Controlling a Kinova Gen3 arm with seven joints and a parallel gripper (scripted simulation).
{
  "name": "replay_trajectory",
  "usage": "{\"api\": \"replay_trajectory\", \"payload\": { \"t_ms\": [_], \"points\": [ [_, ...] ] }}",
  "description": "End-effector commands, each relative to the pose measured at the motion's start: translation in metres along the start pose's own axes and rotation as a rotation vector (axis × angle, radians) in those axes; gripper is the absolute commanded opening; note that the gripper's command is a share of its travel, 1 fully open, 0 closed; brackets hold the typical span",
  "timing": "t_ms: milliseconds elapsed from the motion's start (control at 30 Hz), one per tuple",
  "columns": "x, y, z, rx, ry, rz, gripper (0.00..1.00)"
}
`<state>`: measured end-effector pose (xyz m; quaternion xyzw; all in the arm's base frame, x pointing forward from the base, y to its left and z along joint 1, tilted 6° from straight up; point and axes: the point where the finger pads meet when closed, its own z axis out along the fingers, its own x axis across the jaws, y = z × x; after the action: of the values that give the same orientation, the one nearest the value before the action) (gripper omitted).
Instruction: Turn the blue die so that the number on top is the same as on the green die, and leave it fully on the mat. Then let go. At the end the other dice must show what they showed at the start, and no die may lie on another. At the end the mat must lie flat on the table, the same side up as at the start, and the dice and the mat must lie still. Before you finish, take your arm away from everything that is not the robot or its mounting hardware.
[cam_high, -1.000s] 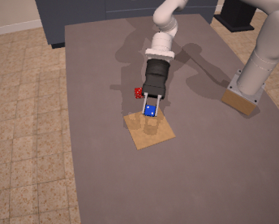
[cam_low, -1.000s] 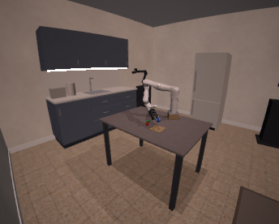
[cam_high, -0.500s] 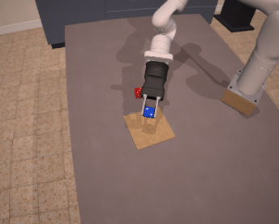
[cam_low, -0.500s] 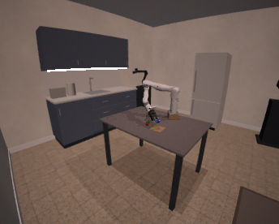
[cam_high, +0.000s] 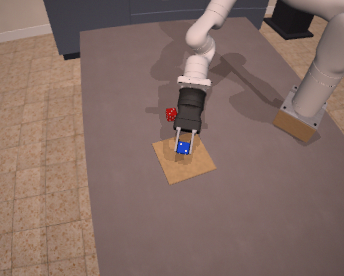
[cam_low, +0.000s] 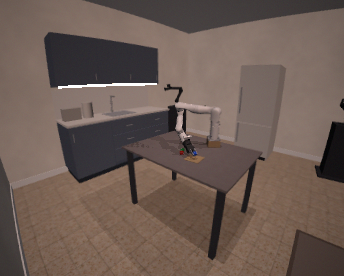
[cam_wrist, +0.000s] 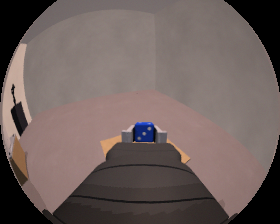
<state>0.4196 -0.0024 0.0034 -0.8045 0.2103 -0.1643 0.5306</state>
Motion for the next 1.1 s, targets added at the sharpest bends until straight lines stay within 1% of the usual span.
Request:
{"api": "replay_trajectory", "payload": {
  "t_ms": [0,233,1067],
  "points": [
    [-0.0009,0.0062,0.0061,0.001,-0.002,-0.009,0.57],
    [-0.0009,0.0110,0.0087,0.001,-0.002,-0.009,0.57],
    [-0.0009,0.0111,0.0087,0.001,-0.002,-0.009,0.57]
  ]
}}
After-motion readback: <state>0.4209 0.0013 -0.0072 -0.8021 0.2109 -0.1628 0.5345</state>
